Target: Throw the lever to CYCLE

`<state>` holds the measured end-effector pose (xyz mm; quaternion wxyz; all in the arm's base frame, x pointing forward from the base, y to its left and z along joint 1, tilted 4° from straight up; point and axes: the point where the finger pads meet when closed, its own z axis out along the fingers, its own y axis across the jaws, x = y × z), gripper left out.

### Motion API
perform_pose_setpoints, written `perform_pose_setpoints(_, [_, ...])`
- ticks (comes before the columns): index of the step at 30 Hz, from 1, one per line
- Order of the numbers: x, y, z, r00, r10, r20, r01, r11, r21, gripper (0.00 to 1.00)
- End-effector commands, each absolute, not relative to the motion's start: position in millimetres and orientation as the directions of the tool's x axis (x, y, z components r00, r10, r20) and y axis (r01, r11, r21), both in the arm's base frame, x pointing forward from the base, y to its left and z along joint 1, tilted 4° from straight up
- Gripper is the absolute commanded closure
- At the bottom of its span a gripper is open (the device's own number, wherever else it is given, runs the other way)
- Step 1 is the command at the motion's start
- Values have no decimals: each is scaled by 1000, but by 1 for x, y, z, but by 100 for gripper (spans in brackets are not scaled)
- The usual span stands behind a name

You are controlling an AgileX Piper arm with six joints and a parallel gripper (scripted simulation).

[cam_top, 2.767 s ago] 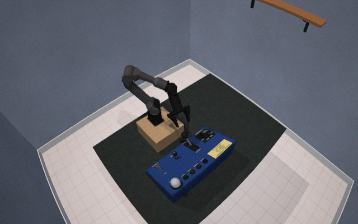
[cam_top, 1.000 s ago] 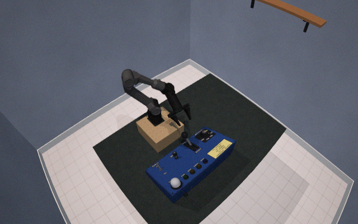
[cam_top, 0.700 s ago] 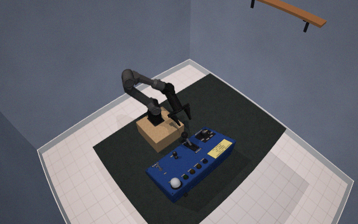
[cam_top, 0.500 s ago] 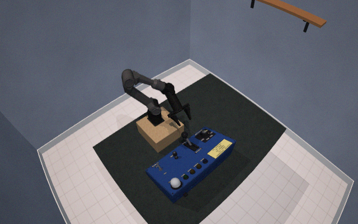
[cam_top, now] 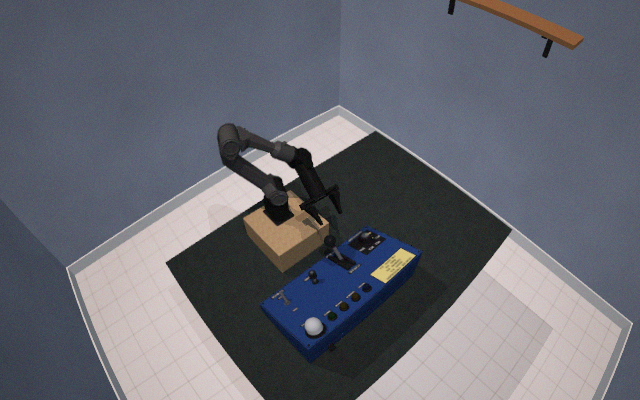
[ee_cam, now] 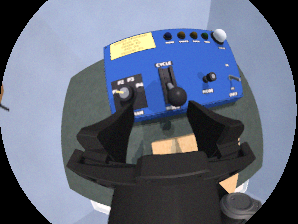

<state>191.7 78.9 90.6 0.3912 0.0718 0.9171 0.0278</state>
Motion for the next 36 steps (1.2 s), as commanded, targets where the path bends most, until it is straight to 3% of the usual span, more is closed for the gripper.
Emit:
perform_pose_setpoints(1, [192,79,91,-683,154,-714,110,988,108,0])
perform_pose_setpoints(22, [193,73,90,-714,138,-687,127,990,67,0])
perform_pose_setpoints(36, [202,56,97,-823,100,-559,131,991,-16,0])
